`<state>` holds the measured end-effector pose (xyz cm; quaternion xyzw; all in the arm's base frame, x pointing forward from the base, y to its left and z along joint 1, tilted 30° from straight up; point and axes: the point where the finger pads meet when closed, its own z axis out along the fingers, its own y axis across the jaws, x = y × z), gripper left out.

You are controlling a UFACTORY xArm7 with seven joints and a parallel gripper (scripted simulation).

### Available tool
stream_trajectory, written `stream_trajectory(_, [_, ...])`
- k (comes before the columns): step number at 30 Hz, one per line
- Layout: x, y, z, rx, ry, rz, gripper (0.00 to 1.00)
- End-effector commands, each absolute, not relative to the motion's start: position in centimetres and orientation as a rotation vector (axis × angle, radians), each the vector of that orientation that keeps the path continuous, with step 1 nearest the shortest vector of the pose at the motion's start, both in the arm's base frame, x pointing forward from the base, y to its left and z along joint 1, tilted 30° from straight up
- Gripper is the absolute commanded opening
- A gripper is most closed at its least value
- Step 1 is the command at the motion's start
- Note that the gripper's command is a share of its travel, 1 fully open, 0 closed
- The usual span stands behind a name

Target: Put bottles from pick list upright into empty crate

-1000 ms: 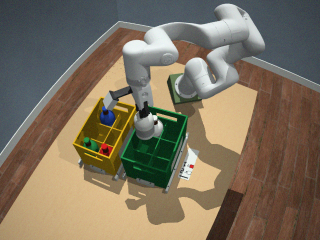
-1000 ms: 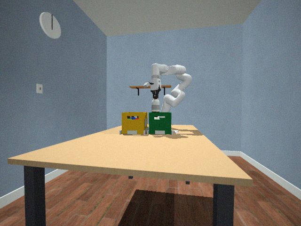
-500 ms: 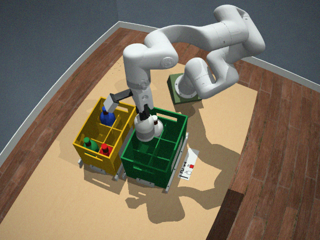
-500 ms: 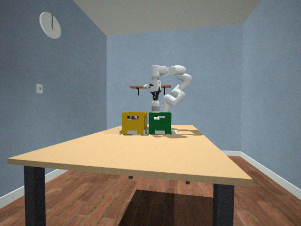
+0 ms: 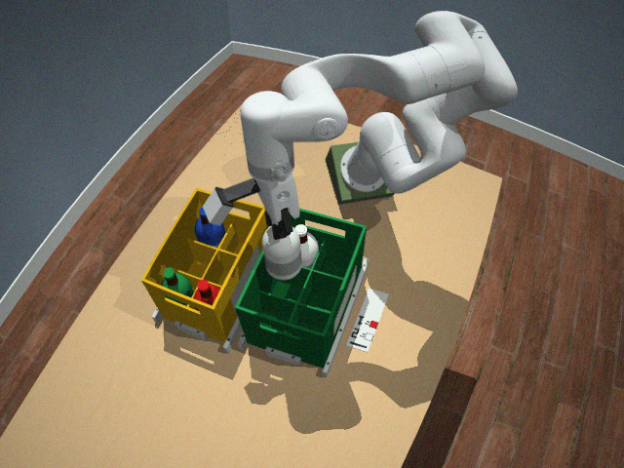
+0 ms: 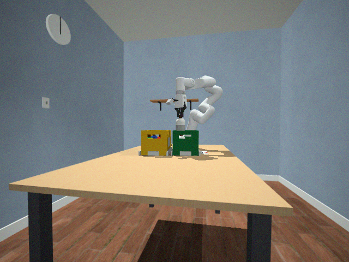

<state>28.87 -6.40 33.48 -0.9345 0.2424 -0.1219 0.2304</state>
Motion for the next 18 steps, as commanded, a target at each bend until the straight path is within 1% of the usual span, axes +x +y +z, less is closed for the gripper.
stream_trajectory(1, [29.0, -6.3, 33.3, -2.57, 0.668, -0.341, 0.0])
stream_trajectory(18, [29.6, -5.8, 32.0, -2.57, 0.667, -0.341, 0.0])
